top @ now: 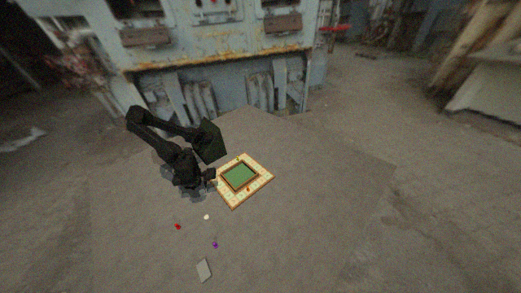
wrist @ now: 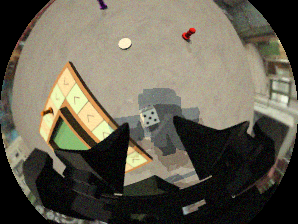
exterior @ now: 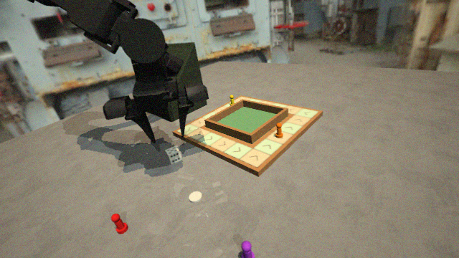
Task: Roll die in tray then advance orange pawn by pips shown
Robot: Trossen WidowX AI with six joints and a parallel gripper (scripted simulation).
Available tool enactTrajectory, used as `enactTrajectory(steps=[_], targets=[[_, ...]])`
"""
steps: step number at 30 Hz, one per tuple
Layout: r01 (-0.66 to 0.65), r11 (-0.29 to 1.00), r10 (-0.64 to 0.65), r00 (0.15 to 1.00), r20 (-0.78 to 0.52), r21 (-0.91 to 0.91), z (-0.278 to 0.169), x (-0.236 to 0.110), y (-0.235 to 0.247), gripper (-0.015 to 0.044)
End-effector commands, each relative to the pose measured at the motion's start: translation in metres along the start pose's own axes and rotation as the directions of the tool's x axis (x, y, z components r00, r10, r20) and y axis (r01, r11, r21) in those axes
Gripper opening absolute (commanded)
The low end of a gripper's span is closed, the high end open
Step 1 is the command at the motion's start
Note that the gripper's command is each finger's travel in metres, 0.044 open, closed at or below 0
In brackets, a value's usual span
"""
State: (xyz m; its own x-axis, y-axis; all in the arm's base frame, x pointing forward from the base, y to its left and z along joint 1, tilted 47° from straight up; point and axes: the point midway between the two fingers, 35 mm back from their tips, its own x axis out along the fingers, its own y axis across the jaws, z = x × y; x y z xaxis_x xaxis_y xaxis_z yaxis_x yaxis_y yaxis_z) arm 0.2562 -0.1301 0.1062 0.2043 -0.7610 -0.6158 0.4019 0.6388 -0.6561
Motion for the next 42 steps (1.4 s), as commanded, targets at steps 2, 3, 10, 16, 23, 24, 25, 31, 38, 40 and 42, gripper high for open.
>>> enactTrajectory(steps=[2, 3, 10, 16, 23, 24, 25, 31, 38, 40, 42], targets=[[-0.065, 0.969, 0.041, 0.993, -0.106, -0.237, -0.003, 0.001, -0.003, 0.0275], [-0.065, 0.969, 0.041, 0.993, -0.106, -0.237, -0.003, 0.001, -0.003, 0.0275], [-0.065, 0.969, 0.041, 0.993, -0.107, -0.237, -0.004, 0.006, -0.003, 0.0275], [-0.065, 0.969, 0.04, 0.994, -0.106, -0.237, -0.005, 0.018, -0.003, 0.0275], [-0.065, 0.969, 0.04, 0.993, -0.106, -0.237, -0.006, 0.029, -0.002, 0.0275], [-0.065, 0.969, 0.04, 0.993, -0.106, -0.237, -0.006, 0.031, -0.002, 0.0275], [-0.065, 0.969, 0.04, 0.994, -0.106, -0.237, -0.007, 0.033, -0.002, 0.0275], [-0.064, 0.969, 0.04, 0.994, -0.106, -0.237, -0.008, 0.042, -0.002, 0.0275], [-0.063, 0.969, 0.039, 0.994, -0.106, -0.238, -0.009, 0.048, -0.002, 0.0222], [-0.063, 0.969, 0.039, 0.994, -0.106, -0.238, -0.009, 0.048, -0.002, 0.017], [-0.063, 0.969, 0.039, 0.994, -0.106, -0.238, -0.009, 0.048, -0.002, 0.0118]])
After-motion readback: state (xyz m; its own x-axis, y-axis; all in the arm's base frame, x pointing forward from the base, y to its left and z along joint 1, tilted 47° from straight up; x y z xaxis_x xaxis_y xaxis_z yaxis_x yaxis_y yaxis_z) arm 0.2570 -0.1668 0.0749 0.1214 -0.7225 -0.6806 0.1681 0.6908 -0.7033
